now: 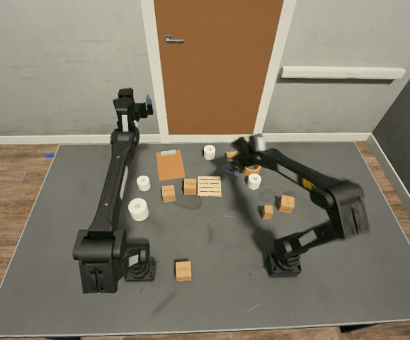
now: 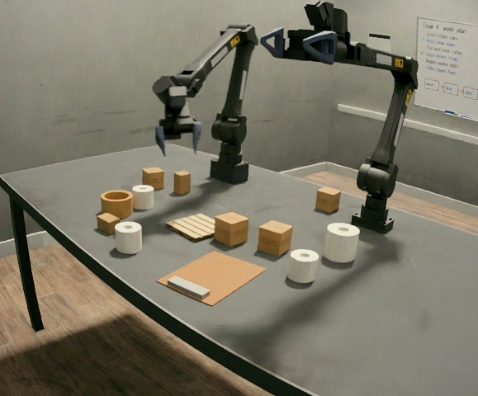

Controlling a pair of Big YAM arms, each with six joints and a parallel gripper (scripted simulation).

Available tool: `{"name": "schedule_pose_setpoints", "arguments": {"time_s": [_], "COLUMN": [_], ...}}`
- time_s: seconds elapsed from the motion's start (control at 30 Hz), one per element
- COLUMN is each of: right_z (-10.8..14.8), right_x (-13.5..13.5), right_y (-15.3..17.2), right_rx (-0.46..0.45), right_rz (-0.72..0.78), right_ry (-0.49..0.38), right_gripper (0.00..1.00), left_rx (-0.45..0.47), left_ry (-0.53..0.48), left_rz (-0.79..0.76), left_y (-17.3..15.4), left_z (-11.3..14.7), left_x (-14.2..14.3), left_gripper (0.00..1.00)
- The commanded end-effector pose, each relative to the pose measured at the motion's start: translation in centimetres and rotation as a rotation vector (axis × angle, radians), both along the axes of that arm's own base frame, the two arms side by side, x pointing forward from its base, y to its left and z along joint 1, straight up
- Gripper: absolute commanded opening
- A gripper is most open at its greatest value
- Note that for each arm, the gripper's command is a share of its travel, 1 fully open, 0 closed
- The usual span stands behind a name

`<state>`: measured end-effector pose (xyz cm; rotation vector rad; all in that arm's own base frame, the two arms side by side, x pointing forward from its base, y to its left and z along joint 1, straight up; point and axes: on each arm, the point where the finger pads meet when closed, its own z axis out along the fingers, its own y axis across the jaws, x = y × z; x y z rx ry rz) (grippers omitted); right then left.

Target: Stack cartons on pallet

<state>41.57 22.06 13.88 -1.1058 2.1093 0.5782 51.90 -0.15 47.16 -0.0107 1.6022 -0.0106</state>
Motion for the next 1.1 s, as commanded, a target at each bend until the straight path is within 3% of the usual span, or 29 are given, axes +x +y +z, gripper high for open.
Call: {"name": "schedule_pose_setpoints", "arguments": {"time_s": [0.0, 0.07, 0.13, 0.3, 0.43, 0.57, 1.07], "right_z": [0.0, -1.5, -1.5, -5.2, -7.6, -8.8, -9.1], "right_x": [2.5, 1.8, 1.8, 0.0, -1.2, -1.7, -1.1], "right_y": [6.3, 9.2, 9.2, 13.7, 15.6, 16.3, 16.3], "right_rx": [-0.090, -0.147, -0.147, -0.316, -0.459, -0.540, -0.562], "right_rz": [0.223, 0.311, 0.311, 0.459, 0.539, 0.572, 0.548], "right_ry": [-0.050, -0.022, -0.022, 0.043, 0.069, 0.076, 0.077], "right_gripper": [0.83, 0.83, 0.83, 0.83, 0.83, 0.83, 0.83], "left_rx": [0.014, 0.014, 0.014, 0.014, 0.014, 0.014, 0.014], "left_ry": [-0.042, -0.042, -0.042, -0.042, -0.042, -0.042, -0.042], "left_rz": [0.000, 0.000, 0.000, 0.000, 0.000, 0.000, 0.000], "left_y": [0.1, 0.1, 0.1, 0.1, 0.1, 0.1, 0.1], "left_z": [2.7, 2.7, 2.7, 2.7, 2.7, 2.7, 2.7], "left_x": [-0.1, -0.1, -0.1, -0.1, -0.1, -0.1, -0.1], "left_gripper": [1.00, 1.00, 1.00, 1.00, 1.00, 1.00, 1.00]}}
